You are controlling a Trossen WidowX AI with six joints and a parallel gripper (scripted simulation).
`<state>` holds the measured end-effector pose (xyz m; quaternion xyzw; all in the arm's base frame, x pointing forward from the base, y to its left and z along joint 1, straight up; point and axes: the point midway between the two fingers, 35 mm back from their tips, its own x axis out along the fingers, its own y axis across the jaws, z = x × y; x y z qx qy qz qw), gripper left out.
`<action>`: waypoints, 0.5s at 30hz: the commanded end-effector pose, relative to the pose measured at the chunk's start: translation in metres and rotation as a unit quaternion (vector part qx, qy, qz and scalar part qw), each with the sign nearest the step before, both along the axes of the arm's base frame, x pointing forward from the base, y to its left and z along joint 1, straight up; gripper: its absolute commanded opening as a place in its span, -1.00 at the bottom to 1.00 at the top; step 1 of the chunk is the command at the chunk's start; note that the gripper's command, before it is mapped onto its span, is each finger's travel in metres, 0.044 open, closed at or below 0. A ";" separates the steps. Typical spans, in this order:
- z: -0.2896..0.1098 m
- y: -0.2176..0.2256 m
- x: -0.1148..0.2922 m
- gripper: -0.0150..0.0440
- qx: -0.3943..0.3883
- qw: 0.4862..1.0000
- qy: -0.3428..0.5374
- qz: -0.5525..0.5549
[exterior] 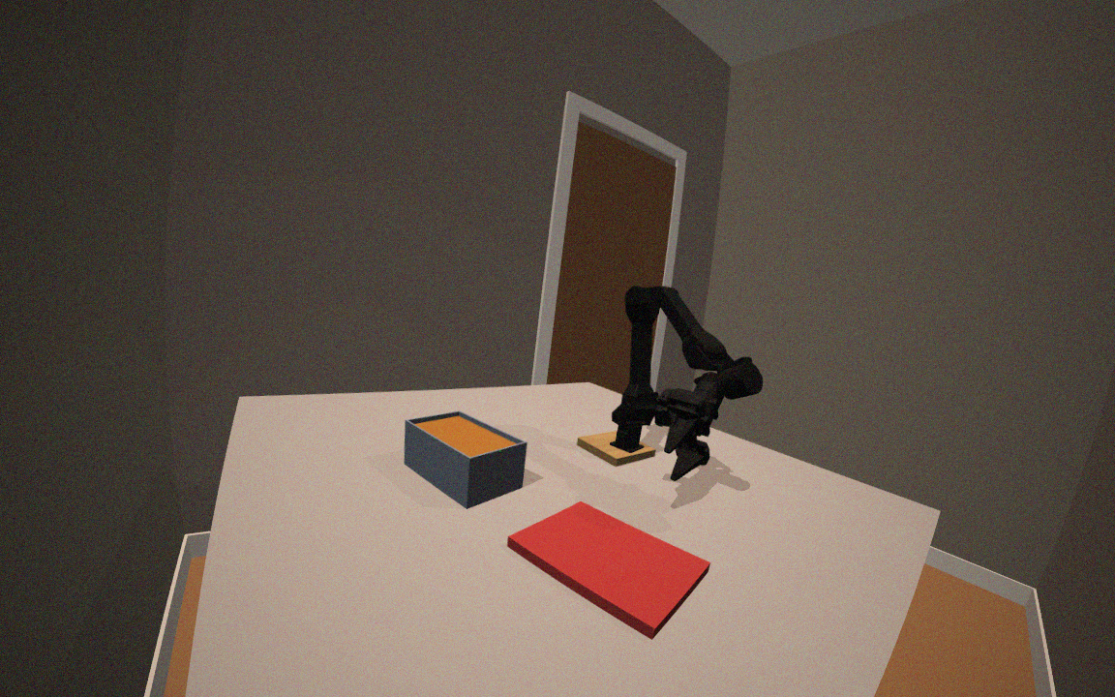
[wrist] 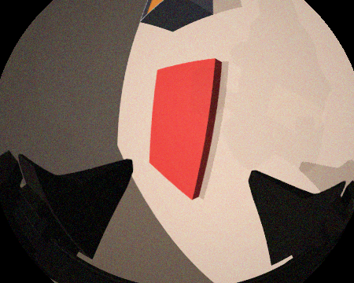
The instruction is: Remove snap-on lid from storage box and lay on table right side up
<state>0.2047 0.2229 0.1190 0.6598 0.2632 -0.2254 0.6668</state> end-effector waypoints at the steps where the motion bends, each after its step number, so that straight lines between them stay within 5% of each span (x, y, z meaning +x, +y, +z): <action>1: 0.012 0.001 -0.002 1.00 0.009 1.000 -0.006 -0.001; 15: 0.024 0.000 -0.008 1.00 0.009 1.000 -0.005 -0.001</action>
